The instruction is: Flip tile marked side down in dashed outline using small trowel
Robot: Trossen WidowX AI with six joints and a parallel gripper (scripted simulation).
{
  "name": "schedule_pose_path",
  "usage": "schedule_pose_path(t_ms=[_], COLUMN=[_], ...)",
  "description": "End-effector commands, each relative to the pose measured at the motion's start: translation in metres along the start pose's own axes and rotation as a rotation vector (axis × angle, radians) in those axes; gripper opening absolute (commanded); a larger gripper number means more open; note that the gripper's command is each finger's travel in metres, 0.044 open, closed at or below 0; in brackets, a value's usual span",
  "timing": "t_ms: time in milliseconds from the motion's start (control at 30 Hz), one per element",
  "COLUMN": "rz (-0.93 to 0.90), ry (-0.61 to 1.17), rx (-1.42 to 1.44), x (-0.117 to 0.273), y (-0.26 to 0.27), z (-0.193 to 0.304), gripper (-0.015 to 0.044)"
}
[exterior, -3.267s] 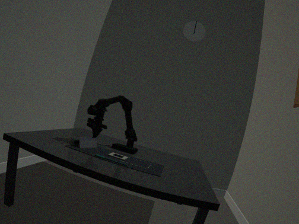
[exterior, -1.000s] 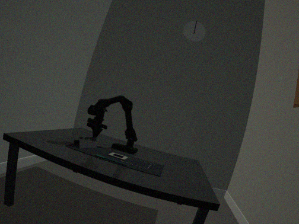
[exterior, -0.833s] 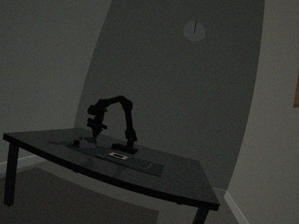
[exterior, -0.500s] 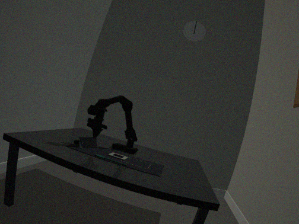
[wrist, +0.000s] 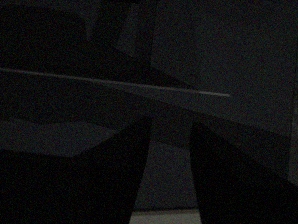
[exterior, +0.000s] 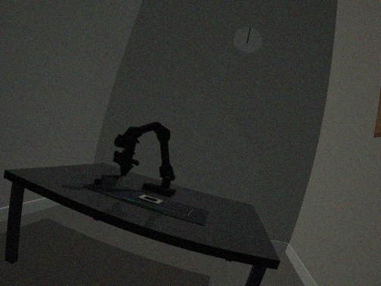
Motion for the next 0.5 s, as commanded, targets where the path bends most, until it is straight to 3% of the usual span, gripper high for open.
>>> schedule_pose_path(t_ms=[0,467], rz=[0.007,0.007], ry=[0.007,0.01], rx=[-0.001,-0.001], x=[-0.002,-0.01], y=[-0.002,-0.002], z=[0.012,0.042], gripper=[0.01,0.01])
Point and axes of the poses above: the point midway between the two fingers, 35 mm back from their tips, its own x axis back along the fingers, its own y axis across the jaws, z = x × y, the point moved 4 cm from there along x, back along the fingers, and after that the axes turned 1 degree about -x, right-handed, at the moved point
